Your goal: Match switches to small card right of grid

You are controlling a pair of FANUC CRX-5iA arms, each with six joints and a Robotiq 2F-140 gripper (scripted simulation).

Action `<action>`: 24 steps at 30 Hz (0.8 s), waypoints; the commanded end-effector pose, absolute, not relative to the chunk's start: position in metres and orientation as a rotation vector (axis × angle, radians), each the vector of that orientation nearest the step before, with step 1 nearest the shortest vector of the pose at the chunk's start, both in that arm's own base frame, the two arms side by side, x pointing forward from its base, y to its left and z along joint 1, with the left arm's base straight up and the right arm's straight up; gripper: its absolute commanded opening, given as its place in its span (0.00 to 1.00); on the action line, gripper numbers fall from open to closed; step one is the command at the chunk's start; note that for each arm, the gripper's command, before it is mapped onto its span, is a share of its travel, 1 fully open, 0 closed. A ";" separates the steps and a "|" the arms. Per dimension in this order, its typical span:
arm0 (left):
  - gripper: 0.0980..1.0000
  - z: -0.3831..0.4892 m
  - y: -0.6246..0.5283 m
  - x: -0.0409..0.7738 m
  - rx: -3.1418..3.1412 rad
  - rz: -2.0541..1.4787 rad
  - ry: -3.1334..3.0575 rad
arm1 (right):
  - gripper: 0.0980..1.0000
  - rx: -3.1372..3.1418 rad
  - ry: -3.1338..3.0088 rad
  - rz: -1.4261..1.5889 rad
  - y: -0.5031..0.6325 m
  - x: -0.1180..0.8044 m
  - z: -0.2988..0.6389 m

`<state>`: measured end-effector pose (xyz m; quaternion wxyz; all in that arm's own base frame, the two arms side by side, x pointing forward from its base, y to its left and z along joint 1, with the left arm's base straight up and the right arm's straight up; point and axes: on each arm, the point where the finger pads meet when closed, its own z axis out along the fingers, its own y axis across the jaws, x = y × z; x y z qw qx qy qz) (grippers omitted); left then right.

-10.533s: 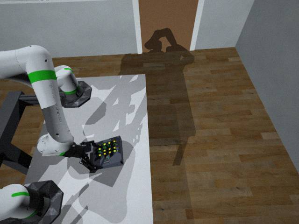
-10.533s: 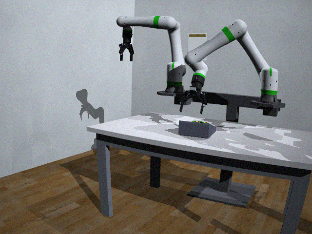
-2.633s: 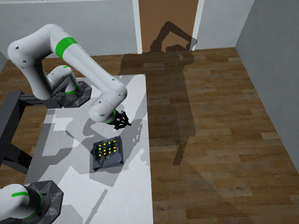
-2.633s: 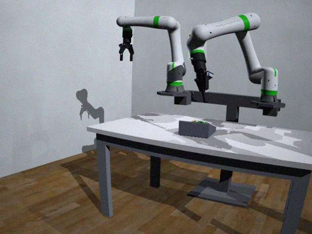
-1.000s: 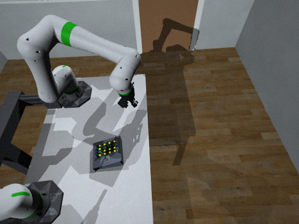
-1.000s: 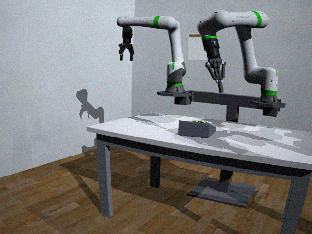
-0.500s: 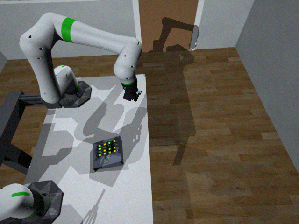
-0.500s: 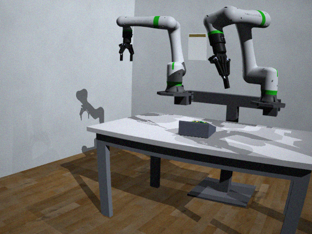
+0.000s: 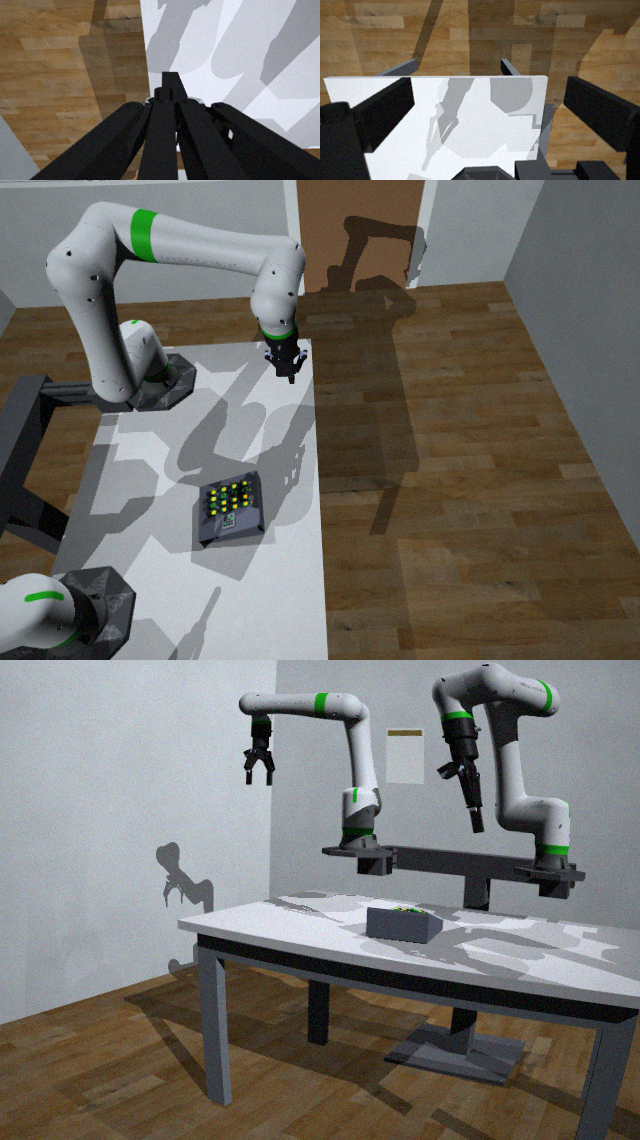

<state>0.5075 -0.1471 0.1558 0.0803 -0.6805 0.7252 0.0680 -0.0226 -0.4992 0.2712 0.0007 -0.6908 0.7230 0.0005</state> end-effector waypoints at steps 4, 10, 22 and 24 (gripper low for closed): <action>0.00 0.168 -0.131 0.510 -2.225 0.173 1.992 | 1.00 -2.170 2.271 0.000 -0.499 -0.023 0.272; 0.00 0.180 -0.115 0.511 -2.406 0.145 1.795 | 1.00 -2.170 2.271 0.000 -0.499 -0.023 0.272; 0.00 0.200 -0.088 0.512 -2.667 0.103 1.436 | 1.00 -2.170 2.271 0.000 -0.499 -0.023 0.272; 0.00 0.205 -0.082 0.512 -2.713 0.095 1.361 | 1.00 -2.170 2.271 0.000 -0.499 -0.023 0.272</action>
